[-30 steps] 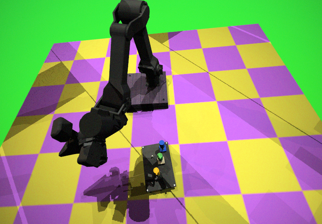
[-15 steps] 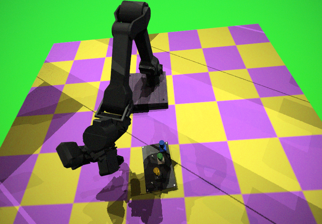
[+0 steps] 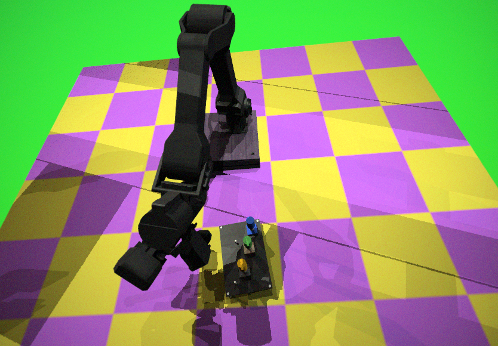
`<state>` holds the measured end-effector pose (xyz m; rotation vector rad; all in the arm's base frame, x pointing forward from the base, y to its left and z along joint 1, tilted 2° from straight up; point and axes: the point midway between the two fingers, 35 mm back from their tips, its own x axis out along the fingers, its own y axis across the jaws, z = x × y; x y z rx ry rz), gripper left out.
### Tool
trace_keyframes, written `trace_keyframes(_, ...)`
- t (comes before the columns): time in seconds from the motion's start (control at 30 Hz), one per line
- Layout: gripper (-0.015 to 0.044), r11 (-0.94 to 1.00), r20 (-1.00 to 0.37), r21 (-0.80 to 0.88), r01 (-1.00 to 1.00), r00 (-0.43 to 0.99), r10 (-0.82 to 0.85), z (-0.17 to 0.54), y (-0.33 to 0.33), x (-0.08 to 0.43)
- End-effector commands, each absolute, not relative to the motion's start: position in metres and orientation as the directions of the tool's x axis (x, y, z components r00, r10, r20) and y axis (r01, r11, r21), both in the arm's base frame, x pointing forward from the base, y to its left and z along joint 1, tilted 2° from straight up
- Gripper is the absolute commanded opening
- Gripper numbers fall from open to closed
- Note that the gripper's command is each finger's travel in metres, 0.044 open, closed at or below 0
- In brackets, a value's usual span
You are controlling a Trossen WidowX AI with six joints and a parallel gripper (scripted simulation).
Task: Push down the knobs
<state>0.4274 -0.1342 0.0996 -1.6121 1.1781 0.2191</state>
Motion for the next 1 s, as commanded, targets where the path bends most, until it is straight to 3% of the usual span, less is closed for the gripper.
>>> trace_keyframes(0.0, 0.0, -0.038, -0.702, -0.553, -0.832, 0.49, -0.516, 0.098, -0.119, 0.431)
trace_keyframes(0.47, 0.0, -0.379, -0.83, -0.291, -0.879, 0.428, -0.357, 0.093, -0.074, 0.428)
trace_keyframes(0.97, 0.0, -0.723, -0.934, -0.078, -0.687, 0.304, -0.188, 0.096, -0.026, 0.412)
